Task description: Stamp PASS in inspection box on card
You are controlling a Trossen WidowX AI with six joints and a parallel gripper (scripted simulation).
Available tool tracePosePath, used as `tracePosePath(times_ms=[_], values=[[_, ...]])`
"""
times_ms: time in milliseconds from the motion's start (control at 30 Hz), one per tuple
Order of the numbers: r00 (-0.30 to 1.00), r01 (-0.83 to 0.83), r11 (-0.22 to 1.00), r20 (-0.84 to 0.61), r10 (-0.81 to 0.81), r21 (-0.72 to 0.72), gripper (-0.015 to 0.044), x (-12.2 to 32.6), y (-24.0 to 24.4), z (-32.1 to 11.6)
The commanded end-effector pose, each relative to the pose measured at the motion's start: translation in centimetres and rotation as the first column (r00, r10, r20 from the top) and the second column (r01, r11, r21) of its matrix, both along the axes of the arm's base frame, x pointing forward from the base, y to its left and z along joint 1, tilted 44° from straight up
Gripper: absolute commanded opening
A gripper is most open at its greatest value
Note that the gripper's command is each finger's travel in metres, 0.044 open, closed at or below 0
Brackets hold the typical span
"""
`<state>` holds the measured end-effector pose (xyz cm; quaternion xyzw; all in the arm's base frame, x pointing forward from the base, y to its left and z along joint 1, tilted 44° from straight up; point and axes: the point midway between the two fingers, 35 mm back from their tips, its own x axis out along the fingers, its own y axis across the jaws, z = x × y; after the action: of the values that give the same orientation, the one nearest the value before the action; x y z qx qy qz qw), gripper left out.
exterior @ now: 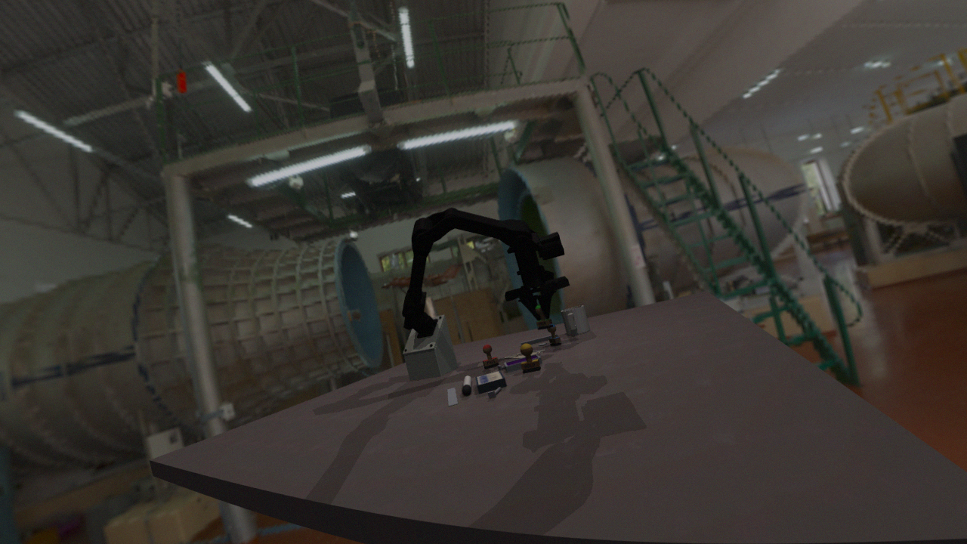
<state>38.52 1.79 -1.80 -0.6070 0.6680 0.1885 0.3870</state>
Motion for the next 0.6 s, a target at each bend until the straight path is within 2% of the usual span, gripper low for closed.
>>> tracePosePath(times_ms=[0, 567], values=[[1.0, -0.001, 1.0, -0.009, 0.001, -0.007, 0.0, 0.1, -0.6, -0.7], [1.0, -0.001, 1.0, -0.008, 0.001, -0.008, 0.0, 0.3, -2.5, -2.7]])
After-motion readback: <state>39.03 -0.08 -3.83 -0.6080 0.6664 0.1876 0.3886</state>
